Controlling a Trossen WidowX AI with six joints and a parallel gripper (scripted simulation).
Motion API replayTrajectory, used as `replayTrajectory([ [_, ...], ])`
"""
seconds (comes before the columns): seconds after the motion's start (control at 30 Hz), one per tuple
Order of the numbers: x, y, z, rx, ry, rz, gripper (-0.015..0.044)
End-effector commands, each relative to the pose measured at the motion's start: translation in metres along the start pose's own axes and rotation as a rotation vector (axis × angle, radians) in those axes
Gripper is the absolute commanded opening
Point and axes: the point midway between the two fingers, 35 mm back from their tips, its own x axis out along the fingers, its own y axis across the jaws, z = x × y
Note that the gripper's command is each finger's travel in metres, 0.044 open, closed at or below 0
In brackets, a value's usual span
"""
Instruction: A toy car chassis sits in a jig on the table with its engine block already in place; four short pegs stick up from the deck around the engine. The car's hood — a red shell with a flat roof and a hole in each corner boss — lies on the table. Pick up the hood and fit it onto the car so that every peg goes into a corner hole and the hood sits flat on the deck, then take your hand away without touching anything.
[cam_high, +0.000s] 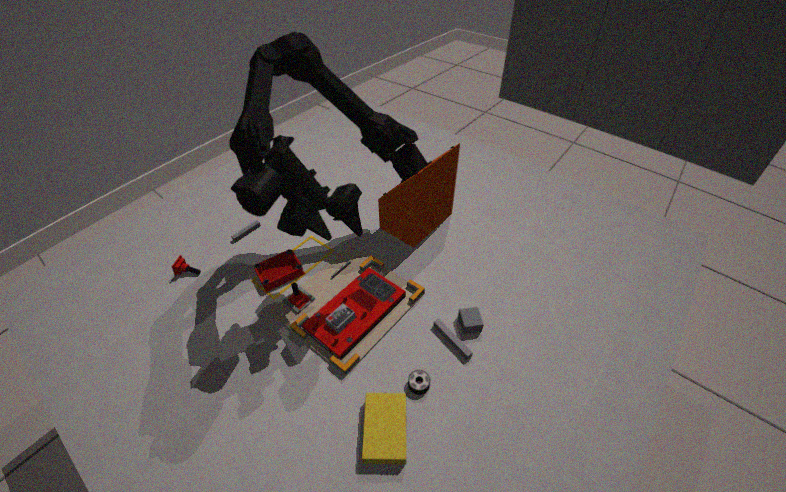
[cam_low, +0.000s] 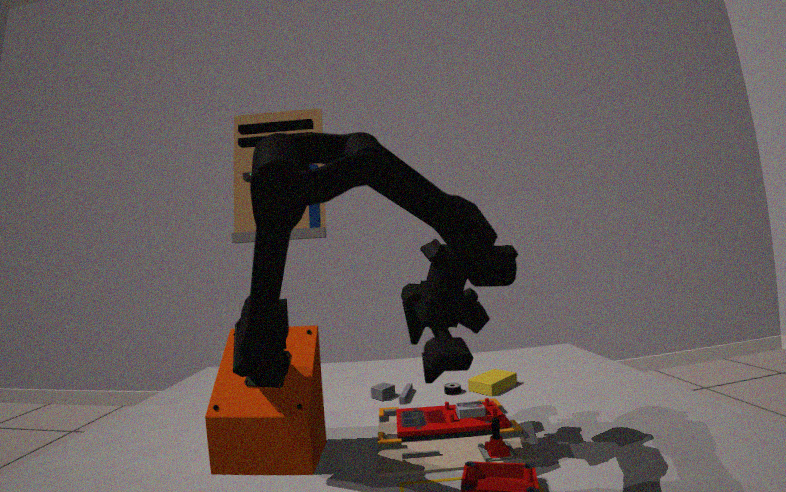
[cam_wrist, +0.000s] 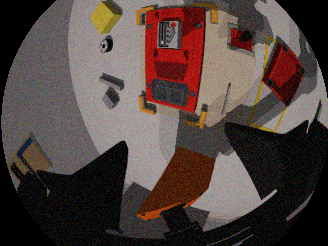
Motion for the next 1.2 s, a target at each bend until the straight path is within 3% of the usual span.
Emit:
replayTrajectory([
  [0.0,-0.01,-0.046,0.022,0.145,-0.104,-0.147,0.044],
  [0.37,-0.042,-0.152,0.039,0.506,-0.271,-0.498,0.044],
  [1.17,-0.036,-0.157,0.042,0.512,-0.274,-0.503,0.044],
])
